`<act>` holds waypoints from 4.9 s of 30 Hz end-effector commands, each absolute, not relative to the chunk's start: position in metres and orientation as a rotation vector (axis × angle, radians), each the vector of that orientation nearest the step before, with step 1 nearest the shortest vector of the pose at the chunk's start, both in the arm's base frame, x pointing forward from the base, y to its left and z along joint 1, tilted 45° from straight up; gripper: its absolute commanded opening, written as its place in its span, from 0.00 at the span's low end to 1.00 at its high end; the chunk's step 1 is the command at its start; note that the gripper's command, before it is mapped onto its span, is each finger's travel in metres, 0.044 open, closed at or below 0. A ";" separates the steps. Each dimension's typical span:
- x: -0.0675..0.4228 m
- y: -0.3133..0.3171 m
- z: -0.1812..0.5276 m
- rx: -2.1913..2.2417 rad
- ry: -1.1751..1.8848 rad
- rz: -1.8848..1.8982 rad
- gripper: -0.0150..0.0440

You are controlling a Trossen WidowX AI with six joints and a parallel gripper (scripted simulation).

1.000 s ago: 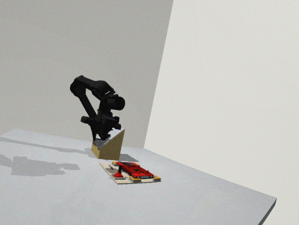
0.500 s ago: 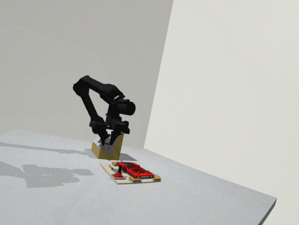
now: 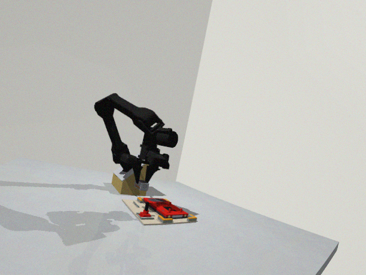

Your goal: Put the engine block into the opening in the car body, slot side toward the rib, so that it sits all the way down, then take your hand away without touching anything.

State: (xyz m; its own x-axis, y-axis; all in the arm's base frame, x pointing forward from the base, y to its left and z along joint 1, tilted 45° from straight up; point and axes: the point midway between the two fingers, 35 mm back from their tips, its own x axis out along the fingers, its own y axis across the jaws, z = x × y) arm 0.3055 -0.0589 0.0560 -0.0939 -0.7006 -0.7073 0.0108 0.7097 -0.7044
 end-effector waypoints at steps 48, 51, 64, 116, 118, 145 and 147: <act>0.336 -0.003 -0.073 -0.514 1.521 -0.712 0.43; 0.336 -0.003 -0.073 -0.507 1.517 -0.719 0.52; 0.336 -0.003 -0.073 -0.518 1.524 -0.708 0.52; 0.337 -0.002 -0.076 -0.514 1.521 -0.712 0.52; 0.337 -0.002 -0.076 -0.495 1.511 -0.730 0.52; 0.336 -0.004 -0.077 -0.531 1.531 -0.696 0.52; 0.335 -0.004 -0.077 -0.520 1.525 -0.706 0.52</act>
State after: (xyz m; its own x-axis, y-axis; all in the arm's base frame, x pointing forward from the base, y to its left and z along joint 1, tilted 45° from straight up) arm 0.3372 -0.0039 -0.0761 -0.0824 -0.7010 -0.7084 0.0752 0.7044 -0.7058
